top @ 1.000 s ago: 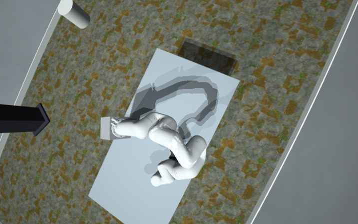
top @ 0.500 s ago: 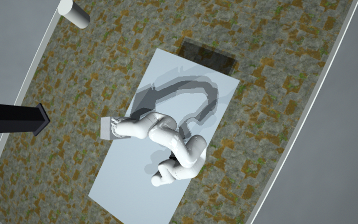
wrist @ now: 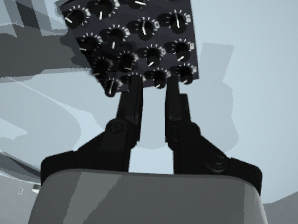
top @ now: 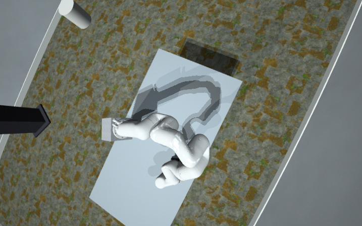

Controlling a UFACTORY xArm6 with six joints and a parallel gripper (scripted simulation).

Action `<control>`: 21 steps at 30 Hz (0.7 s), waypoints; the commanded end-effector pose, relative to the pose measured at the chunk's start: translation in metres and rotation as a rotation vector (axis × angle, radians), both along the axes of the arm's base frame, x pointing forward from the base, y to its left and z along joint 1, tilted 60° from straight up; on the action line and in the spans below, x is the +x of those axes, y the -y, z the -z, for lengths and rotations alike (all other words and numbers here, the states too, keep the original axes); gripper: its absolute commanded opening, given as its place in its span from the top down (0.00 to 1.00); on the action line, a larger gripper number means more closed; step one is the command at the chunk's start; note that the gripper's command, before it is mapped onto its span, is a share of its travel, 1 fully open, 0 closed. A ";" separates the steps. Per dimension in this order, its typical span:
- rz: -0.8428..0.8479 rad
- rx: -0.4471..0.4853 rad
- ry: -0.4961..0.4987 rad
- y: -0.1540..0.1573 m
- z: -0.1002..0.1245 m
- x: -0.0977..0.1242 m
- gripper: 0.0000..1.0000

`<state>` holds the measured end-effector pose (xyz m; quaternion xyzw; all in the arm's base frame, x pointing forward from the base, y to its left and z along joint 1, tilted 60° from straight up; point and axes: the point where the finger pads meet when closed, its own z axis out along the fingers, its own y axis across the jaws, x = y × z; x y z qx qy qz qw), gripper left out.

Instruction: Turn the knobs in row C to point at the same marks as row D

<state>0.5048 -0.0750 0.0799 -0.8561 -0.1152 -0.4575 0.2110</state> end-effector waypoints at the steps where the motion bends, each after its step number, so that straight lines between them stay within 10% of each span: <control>1: 0.069 0.112 -0.084 0.000 -0.007 0.002 0.81; 21: 0.324 0.486 -0.324 -0.003 -0.030 0.008 0.81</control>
